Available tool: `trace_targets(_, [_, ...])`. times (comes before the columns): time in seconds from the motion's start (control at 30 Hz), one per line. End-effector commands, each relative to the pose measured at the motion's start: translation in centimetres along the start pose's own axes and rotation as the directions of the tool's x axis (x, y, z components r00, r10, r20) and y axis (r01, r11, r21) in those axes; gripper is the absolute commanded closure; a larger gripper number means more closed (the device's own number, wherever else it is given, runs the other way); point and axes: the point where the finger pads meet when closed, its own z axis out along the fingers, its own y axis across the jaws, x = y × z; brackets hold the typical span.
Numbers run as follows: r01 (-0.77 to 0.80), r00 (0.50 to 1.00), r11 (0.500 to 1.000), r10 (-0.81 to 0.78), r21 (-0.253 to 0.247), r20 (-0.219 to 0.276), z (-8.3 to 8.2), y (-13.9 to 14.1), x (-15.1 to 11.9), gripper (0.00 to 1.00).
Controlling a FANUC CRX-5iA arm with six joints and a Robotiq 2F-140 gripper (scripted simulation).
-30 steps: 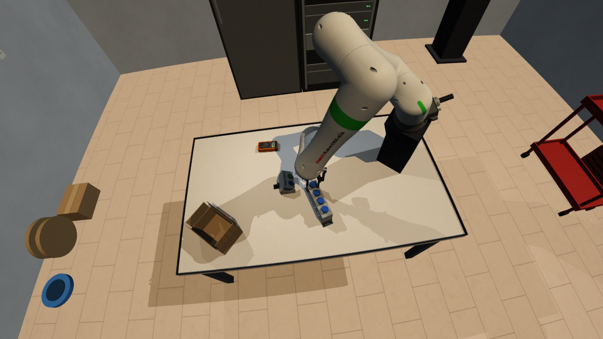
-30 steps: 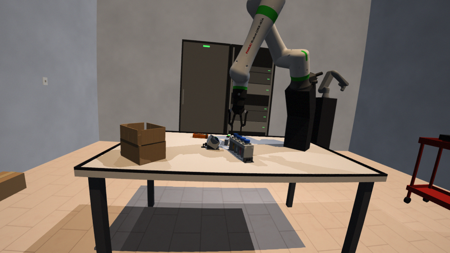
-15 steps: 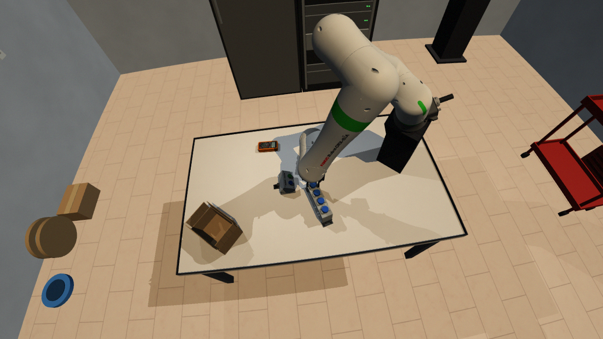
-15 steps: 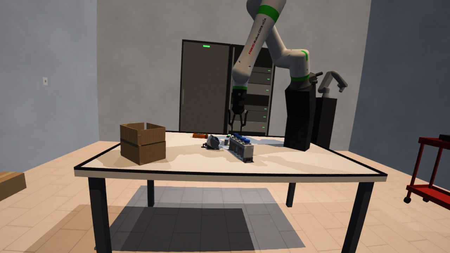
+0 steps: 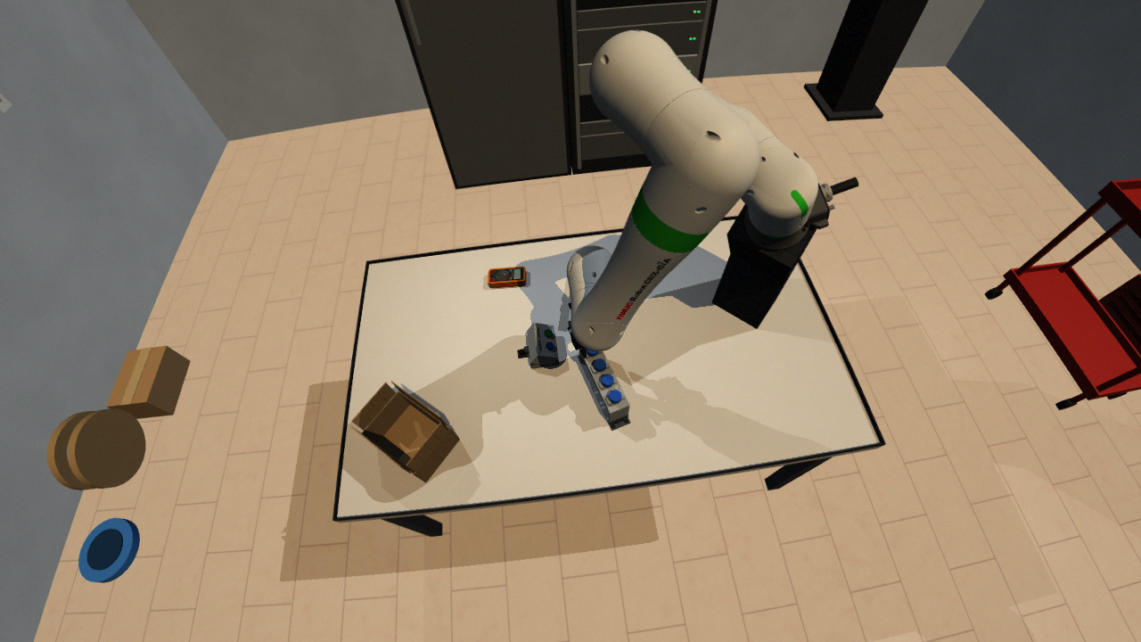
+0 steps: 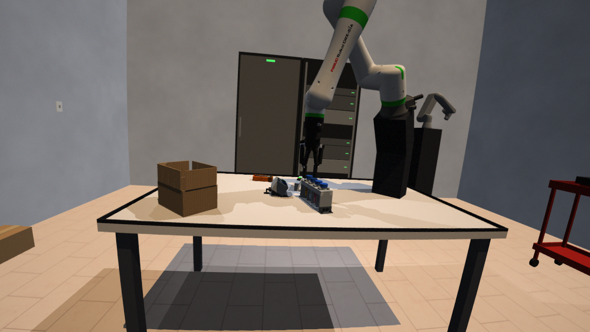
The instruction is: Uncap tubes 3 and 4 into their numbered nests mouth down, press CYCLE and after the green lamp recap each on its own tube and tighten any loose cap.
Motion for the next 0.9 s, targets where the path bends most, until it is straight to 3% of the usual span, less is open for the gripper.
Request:
trace_targets(0.0, [0.224, 0.974, 0.974, -0.224, 0.021, 0.026, -0.05, -0.06, 0.05, 0.59])
trace_targets(0.13, [0.376, 0.926, 0.926, -0.377, 0.025, 0.023, -0.05, -0.05, 0.05, 0.59])
trace_targets(0.3, [0.455, 0.89, 0.89, -0.456, 0.027, 0.02, -0.05, -0.05, 0.06, 0.59])
trace_targets(0.5, [0.455, 0.89, 0.89, -0.456, 0.027, 0.02, -0.05, -0.06, 0.07, 0.59])
trace_targets(0.53, [0.455, 0.89, 0.89, -0.456, 0.027, 0.02, -0.05, -0.06, 0.07, 0.7])
trace_targets(0.87, [0.455, 0.89, 0.89, -0.456, 0.027, 0.02, -0.05, -0.06, 0.07, 0.7])
